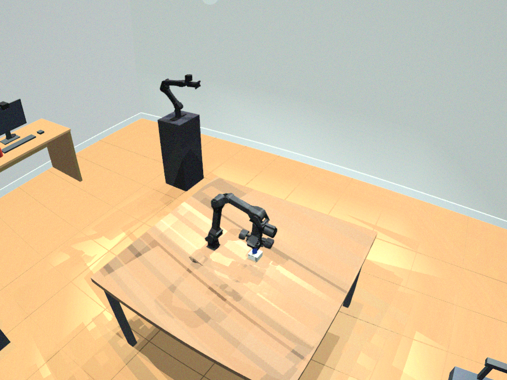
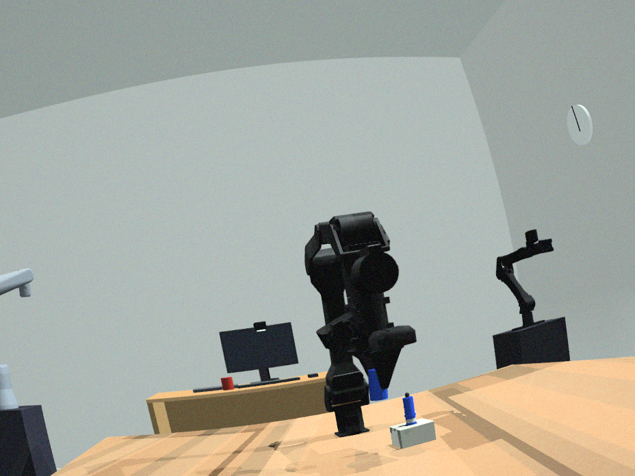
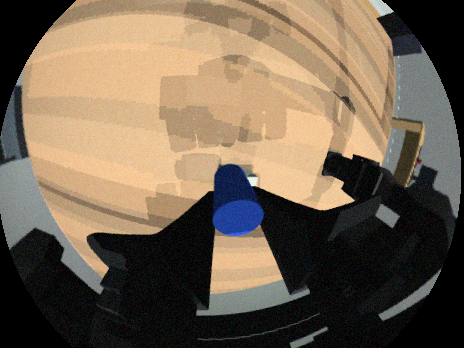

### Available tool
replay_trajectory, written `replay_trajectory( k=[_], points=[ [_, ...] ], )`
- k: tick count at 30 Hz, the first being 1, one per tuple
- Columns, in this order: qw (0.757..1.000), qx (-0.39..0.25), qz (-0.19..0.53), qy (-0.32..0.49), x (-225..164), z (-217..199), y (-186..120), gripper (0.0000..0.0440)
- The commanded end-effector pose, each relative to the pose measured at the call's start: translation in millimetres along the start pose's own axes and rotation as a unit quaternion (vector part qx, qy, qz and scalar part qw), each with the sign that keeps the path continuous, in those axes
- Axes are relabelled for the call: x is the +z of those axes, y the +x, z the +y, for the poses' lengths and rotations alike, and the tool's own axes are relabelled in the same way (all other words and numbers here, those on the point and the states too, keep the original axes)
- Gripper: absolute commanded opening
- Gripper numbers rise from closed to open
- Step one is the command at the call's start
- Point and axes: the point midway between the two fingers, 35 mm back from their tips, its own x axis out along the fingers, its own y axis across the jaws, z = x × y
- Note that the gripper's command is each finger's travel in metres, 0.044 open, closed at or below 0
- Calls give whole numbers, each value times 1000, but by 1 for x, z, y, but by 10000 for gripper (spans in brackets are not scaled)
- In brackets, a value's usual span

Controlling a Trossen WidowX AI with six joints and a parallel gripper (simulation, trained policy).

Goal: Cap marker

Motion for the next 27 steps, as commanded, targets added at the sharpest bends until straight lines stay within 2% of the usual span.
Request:
replay_trajectory(
  k=[1, 12, 27],
  points=[
    [1000, -1, 3, -8, -18, -5, -6, 17],
    [999, -8, 1, -31, -53, -17, -12, 0],
    [999, -20, -3, -35, -61, -20, 4, 0]
  ],
)
